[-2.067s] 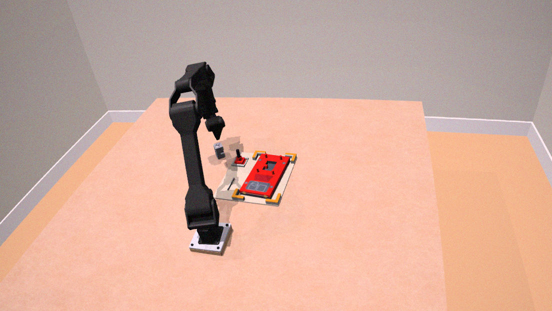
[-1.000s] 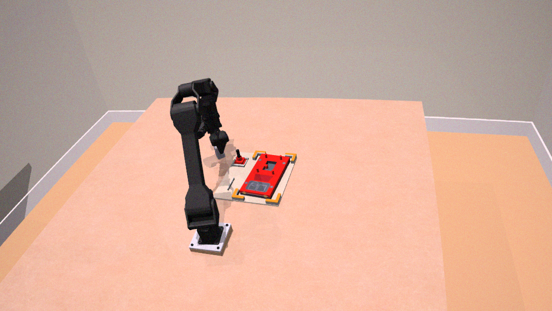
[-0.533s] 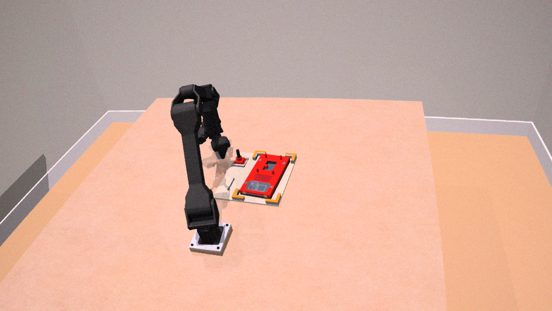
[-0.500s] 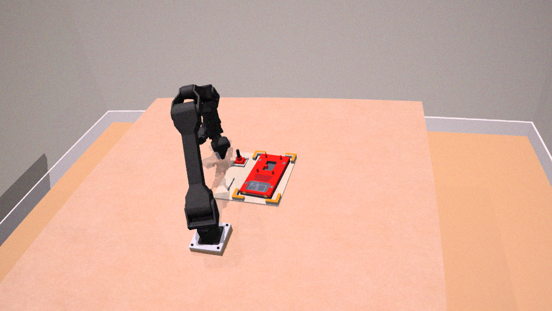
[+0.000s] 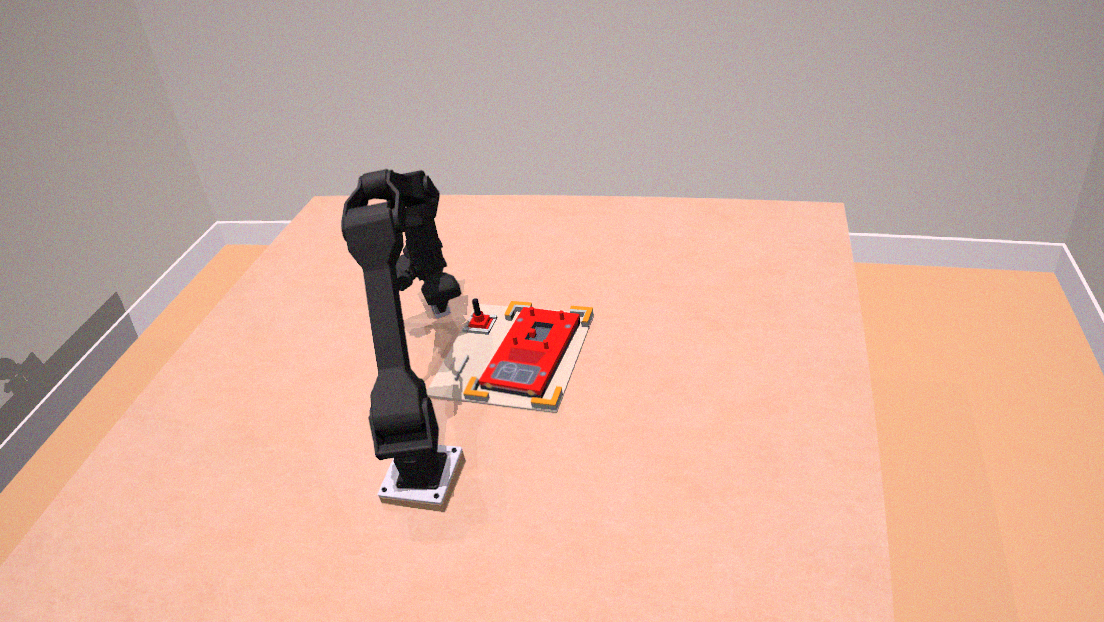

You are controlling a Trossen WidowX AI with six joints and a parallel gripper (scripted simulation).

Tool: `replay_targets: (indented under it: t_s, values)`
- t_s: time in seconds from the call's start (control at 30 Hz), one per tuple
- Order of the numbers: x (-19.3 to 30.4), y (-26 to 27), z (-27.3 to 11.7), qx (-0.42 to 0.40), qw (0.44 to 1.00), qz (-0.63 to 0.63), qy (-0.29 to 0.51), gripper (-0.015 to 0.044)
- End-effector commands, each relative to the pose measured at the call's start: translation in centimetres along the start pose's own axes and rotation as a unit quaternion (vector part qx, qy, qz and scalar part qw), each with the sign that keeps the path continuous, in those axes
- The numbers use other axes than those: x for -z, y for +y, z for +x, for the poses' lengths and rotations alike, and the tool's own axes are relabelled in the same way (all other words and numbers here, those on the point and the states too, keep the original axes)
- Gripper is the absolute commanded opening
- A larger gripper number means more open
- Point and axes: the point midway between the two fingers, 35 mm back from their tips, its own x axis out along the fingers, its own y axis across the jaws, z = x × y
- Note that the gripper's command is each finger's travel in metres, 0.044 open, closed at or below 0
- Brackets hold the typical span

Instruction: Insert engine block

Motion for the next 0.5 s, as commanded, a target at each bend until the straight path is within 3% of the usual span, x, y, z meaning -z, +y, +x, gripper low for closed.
replay_targets:
  t_s: [0.0, 0.17, 0.47]
  values:
    - [0.0, 0.0, 0.1, -0.001, 1.0, 0.001, 0.001, 0.0111]
    - [0.0, -0.1, -0.4, -0.001, 1.0, 0.001, 0.001, 0.0]
    - [0.0, -0.7, -3.3, -0.001, 1.0, 0.001, 0.001, 0.0]
